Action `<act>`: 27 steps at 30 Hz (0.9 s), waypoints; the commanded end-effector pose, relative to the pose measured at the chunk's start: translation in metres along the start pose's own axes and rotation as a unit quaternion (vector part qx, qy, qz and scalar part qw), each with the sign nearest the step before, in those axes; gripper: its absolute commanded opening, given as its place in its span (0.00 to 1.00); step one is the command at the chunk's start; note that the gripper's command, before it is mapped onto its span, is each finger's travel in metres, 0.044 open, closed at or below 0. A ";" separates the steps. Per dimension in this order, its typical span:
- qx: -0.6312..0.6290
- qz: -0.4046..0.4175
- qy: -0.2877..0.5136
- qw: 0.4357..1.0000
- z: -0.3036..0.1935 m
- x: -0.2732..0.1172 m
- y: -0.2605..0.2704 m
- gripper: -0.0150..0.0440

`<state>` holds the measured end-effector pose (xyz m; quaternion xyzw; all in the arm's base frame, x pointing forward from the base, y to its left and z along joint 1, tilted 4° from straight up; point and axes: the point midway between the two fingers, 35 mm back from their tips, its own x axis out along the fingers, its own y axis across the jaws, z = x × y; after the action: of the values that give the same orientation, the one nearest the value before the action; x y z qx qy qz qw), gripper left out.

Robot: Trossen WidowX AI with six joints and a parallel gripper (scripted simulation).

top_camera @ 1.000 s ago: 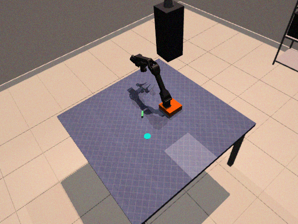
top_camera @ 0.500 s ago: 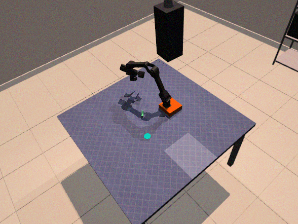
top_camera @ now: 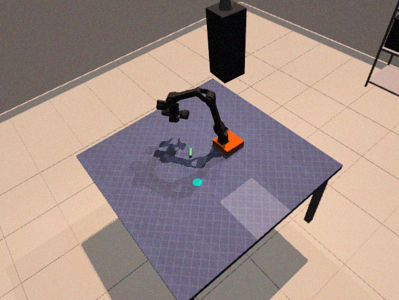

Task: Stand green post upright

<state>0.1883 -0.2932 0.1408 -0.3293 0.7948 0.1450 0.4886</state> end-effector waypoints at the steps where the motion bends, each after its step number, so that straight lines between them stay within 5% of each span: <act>1: -0.018 -0.009 -0.048 0.999 0.044 -0.016 0.016 0.65; 18: -0.099 0.004 -0.203 0.974 0.169 -0.072 0.116 0.65; 27: -0.115 0.016 -0.225 0.967 0.184 -0.079 0.139 0.65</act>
<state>0.2480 -0.0652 0.1110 -0.3361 0.6493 0.3070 0.6092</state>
